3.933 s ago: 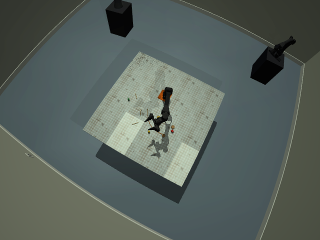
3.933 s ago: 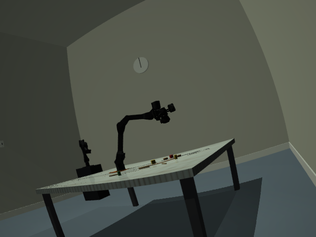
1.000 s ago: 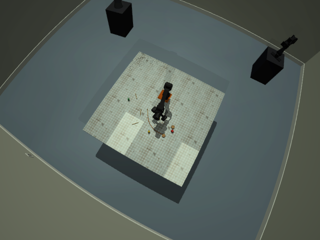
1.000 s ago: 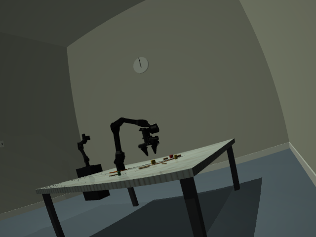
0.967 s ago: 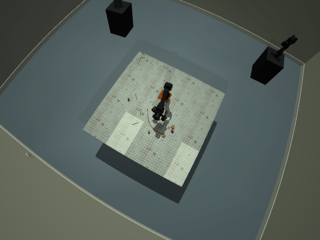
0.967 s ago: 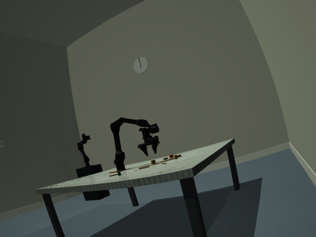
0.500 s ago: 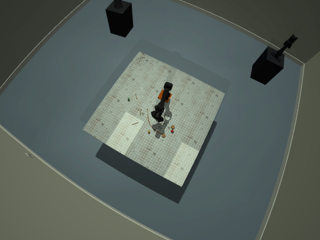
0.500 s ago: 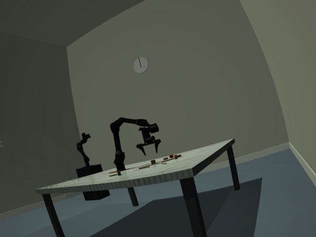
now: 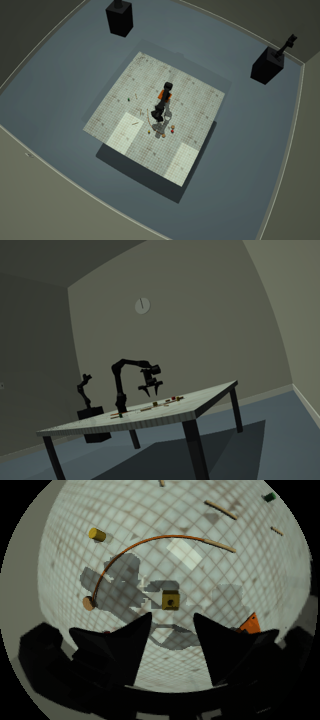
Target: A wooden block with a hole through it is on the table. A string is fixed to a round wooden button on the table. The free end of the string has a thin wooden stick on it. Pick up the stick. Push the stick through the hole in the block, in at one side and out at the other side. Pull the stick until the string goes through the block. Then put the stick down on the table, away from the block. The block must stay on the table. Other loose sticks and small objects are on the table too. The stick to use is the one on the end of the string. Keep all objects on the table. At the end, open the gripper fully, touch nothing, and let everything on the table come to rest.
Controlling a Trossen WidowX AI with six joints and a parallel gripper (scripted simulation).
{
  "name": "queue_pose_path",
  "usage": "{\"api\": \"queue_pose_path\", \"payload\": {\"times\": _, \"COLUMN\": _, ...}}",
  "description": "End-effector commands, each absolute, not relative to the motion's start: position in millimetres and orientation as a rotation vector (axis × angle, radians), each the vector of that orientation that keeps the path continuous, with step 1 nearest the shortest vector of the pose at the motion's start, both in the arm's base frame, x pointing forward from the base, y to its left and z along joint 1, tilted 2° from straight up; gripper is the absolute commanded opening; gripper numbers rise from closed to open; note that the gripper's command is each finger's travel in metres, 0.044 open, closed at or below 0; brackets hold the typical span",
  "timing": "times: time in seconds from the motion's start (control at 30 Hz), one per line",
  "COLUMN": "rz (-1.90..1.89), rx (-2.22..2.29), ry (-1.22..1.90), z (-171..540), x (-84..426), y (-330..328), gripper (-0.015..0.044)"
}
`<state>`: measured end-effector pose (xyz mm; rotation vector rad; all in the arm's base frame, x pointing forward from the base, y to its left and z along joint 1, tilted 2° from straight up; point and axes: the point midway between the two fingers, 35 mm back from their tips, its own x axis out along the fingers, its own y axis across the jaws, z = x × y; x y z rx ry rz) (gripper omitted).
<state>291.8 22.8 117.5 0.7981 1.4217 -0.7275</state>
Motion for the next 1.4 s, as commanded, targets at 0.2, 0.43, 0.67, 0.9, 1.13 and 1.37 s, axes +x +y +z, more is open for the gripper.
{"api": "queue_pose_path", "payload": {"times": 0.2, "rz": -0.729, "rx": 0.804, "ry": 1.423, "z": 117.0, "x": 291.5, "y": 23.4, "gripper": 0.0238}}
{"api": "queue_pose_path", "payload": {"times": 0.43, "rz": -0.729, "rx": 0.804, "ry": 1.423, "z": 107.3, "x": 292.7, "y": 23.8, "gripper": 0.0238}}
{"api": "queue_pose_path", "payload": {"times": 0.67, "rz": -0.729, "rx": 0.805, "ry": 1.423, "z": 95.8, "x": 293.6, "y": 24.3, "gripper": 0.0238}}
{"api": "queue_pose_path", "payload": {"times": 0.9, "rz": -0.729, "rx": 0.805, "ry": 1.423, "z": 84.3, "x": 294.0, "y": 24.7, "gripper": 0.0238}}
{"api": "queue_pose_path", "payload": {"times": 1.13, "rz": -0.729, "rx": 0.805, "ry": 1.423, "z": 72.9, "x": 293.9, "y": 25.1, "gripper": 0.0238}}
{"api": "queue_pose_path", "payload": {"times": 1.37, "rz": -0.729, "rx": 0.805, "ry": 1.423, "z": 61.6, "x": 293.3, "y": 25.5, "gripper": 0.0238}}
